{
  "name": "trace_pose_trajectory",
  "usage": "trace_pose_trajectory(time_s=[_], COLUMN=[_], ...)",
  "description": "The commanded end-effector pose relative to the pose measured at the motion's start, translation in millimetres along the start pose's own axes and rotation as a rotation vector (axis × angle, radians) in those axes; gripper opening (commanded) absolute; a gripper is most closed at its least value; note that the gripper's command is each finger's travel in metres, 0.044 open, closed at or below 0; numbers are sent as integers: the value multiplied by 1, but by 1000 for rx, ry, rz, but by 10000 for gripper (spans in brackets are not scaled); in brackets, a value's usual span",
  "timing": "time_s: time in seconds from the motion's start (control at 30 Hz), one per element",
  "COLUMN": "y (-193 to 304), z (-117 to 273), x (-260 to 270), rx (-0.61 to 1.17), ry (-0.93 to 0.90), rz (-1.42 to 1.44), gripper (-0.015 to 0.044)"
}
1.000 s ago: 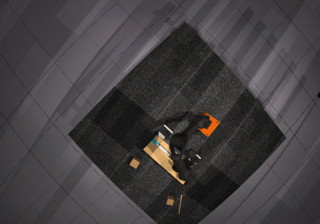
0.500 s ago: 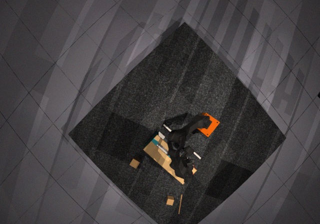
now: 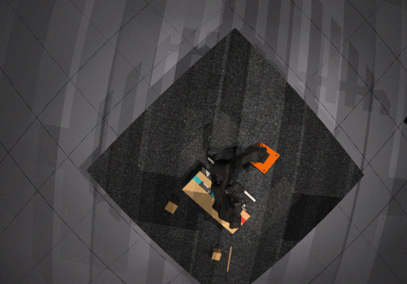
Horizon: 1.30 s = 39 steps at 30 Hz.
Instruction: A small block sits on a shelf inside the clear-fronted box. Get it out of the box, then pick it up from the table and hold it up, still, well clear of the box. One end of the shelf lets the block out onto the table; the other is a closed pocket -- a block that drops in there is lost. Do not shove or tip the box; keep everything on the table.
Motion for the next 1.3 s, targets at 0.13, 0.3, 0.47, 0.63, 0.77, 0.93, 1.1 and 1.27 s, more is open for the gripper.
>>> trace_pose_trajectory(time_s=[0.13, 0.3, 0.47, 0.63, 0.77, 0.93, 1.1, 1.27], y=[13, 4, 2, 4, 8, 13, 18, 22], z=[-6, -2, -2, -3, -4, -6, -7, -9], x=[-1, 2, 3, 2, 2, 2, 1, 1], rx=[3, 2, 2, 3, 3, 3, 3, 3], ry=[-2, -2, -2, -2, -2, -2, -2, -2], rz=[2, 2, 1, 2, 2, 2, 2, 2], gripper=[400, 400, 400, 400, 400, 400, 400, 400])
Point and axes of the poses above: the point midway between the two fingers, 35 mm back from their tips, its own z axis back along the fingers, its own x axis across the jaws, y = z × x, the point moved 5 cm from there along z, back along the fingers, and after that the axes turned 5 degrees about -z, right-handed, at the moved point
